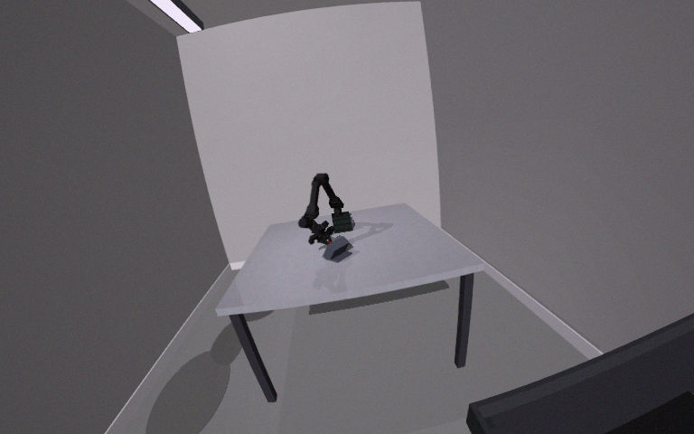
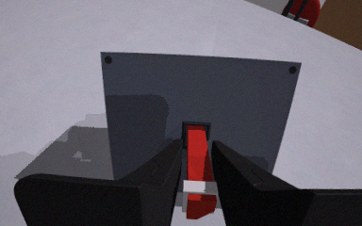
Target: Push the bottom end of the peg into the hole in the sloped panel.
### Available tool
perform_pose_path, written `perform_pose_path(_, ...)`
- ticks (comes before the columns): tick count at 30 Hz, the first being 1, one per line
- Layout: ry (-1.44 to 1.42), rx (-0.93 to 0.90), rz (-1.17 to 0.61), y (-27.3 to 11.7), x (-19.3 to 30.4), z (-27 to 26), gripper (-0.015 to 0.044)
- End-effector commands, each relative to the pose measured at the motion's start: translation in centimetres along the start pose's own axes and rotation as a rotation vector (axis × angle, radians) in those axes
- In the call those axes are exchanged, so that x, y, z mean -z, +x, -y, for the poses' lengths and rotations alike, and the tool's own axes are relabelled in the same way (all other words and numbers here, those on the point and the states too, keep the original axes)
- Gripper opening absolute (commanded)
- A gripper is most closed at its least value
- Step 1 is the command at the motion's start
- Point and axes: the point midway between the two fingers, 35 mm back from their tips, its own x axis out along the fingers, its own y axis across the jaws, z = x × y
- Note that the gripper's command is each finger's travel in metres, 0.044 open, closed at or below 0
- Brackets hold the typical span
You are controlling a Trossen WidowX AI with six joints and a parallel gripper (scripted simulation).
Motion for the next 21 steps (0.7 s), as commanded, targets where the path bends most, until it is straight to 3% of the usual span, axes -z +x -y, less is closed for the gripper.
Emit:
perform_pose_path(1,0.0,0.0,0.0,0.0,0.0,0.0,0.0184)
perform_pose_path(11,0.0,0.0,-0.003,-0.5,0.1,0.1,0.044)
perform_pose_path(21,0.001,0.0,-0.01,-2.3,0.2,0.3,0.044)
